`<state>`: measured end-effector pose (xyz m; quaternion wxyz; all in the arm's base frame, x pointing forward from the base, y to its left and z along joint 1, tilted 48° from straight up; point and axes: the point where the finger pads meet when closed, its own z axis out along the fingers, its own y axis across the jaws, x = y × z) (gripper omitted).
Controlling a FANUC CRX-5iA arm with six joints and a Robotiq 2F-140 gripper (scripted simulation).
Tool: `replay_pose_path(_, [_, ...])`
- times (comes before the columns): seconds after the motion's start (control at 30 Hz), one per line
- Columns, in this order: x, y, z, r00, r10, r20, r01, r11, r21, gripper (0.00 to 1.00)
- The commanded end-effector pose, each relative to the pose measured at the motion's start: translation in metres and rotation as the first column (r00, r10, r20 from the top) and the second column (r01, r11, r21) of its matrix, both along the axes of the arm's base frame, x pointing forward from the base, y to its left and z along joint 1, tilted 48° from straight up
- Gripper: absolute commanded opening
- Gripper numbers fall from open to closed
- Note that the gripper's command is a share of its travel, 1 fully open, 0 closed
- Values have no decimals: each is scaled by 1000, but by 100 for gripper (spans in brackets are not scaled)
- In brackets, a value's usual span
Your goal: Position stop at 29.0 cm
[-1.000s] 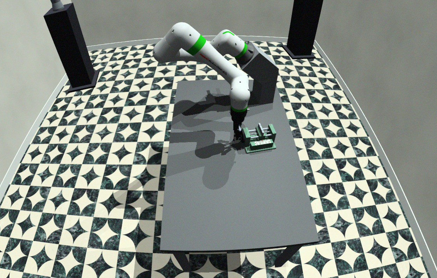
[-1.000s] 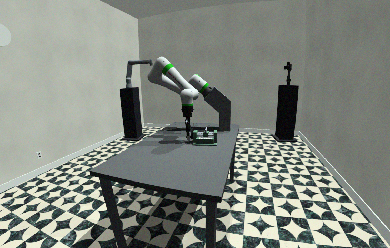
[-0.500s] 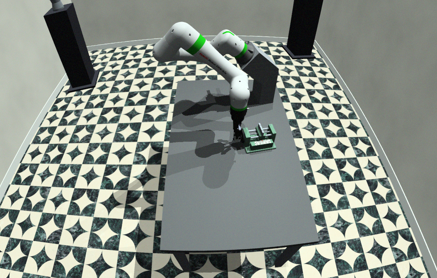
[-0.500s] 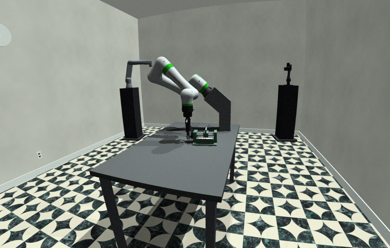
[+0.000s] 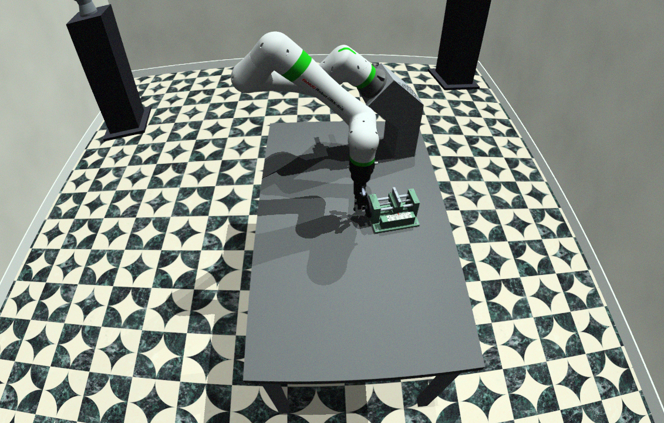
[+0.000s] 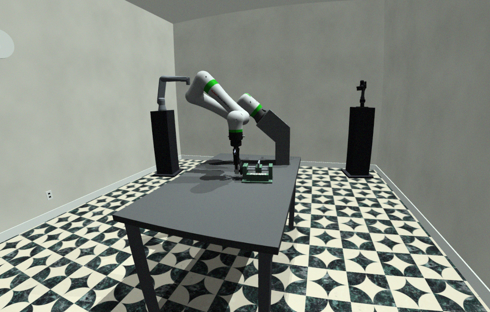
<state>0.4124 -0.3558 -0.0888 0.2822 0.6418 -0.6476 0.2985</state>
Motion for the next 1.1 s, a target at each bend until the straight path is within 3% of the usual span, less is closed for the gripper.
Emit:
replay_pose_path(0.0, [-1,1,1,1000,0,0,0,1000,0,4])
replay_pose_path(1.07, [-14,23,20,1000,0,0,0,1000,0,4])
